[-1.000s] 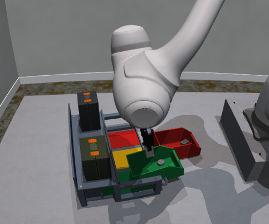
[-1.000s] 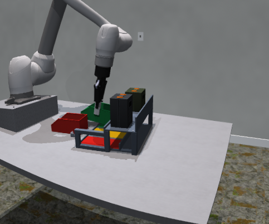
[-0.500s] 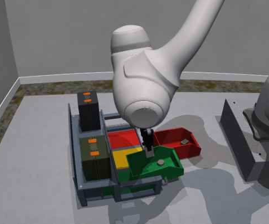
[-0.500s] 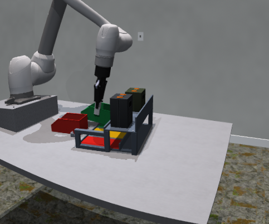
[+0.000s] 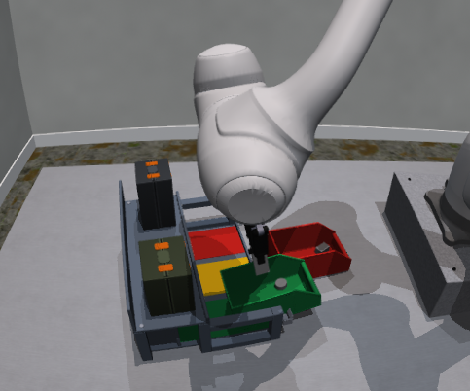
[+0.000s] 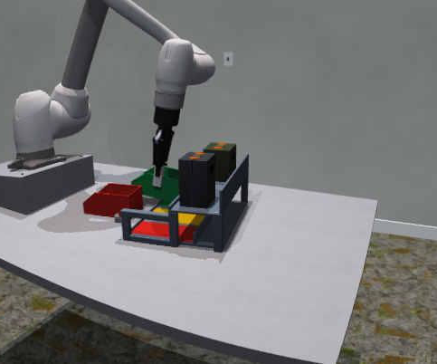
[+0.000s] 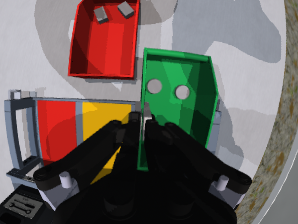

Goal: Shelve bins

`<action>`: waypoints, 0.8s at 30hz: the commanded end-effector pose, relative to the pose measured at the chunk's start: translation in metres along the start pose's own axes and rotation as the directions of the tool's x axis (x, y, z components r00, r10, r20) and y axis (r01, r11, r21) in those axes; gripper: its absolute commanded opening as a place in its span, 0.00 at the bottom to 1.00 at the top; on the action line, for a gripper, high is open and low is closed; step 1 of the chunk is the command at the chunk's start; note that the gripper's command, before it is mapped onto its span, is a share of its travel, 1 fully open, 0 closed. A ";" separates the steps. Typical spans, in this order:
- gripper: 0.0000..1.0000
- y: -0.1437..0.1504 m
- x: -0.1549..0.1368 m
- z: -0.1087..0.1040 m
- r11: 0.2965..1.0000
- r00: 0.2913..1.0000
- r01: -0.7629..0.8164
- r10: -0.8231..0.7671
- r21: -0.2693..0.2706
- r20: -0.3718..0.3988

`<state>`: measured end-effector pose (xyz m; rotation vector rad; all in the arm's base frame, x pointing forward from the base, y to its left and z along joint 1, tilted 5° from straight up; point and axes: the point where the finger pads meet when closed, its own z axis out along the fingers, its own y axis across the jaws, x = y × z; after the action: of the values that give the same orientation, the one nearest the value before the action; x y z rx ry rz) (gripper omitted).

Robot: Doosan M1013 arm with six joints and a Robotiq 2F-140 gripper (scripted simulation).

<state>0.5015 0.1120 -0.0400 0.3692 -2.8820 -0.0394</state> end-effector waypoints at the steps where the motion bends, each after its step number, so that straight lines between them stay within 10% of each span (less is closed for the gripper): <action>1: 0.10 0.000 0.000 0.000 1.000 1.000 0.000 0.000 0.000 0.000; 24: 0.10 0.000 -0.001 0.005 1.000 1.000 0.000 0.000 0.000 0.000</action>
<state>0.5011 0.1122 -0.0449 0.3692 -2.8820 -0.0394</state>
